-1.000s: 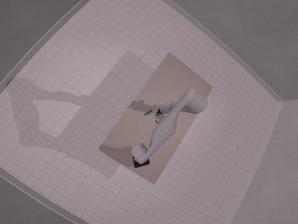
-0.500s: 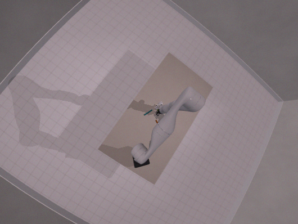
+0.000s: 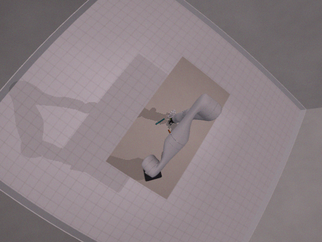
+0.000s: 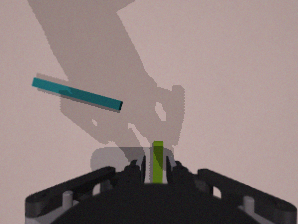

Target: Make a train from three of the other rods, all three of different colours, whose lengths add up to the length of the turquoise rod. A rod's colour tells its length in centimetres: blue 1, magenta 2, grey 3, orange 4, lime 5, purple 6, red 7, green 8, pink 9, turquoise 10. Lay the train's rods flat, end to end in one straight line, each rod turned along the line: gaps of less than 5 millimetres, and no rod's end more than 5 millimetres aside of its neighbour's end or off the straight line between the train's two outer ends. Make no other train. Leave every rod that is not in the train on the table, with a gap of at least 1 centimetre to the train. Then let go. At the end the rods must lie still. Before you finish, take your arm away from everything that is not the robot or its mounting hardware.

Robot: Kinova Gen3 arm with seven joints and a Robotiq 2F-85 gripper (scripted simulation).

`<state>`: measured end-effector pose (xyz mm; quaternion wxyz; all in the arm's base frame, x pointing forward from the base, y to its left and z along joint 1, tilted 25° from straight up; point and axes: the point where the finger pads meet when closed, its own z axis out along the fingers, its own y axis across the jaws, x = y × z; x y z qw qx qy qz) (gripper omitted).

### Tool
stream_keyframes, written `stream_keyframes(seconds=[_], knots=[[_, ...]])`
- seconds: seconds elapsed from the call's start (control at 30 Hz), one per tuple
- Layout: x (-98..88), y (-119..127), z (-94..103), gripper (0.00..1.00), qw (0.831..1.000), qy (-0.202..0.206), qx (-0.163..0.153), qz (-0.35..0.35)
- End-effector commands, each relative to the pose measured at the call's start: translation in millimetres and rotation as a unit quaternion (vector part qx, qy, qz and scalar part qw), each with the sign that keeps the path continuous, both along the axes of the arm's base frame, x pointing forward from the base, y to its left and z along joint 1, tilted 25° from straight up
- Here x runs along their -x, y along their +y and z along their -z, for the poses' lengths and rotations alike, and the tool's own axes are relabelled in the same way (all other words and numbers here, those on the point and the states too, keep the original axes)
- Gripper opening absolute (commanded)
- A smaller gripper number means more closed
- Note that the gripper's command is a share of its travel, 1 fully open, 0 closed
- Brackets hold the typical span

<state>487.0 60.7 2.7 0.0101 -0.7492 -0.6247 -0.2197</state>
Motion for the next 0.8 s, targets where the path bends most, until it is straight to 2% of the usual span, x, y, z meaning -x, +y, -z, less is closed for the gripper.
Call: stream_keyframes(seconds=[0.0,0.57,0.6,0.77], knots=[[-1.9,0.5,0.0,0.24,1.0,-0.001,-0.002,0.004],[-1.9,0.5,0.0,0.24,1.0,-0.001,-0.002,0.004],[-1.9,0.5,0.0,0.05,1.0,-0.001,-0.002,0.004],[-1.9,0.5,0.0,0.05,1.0,-0.001,-0.002,0.004]])
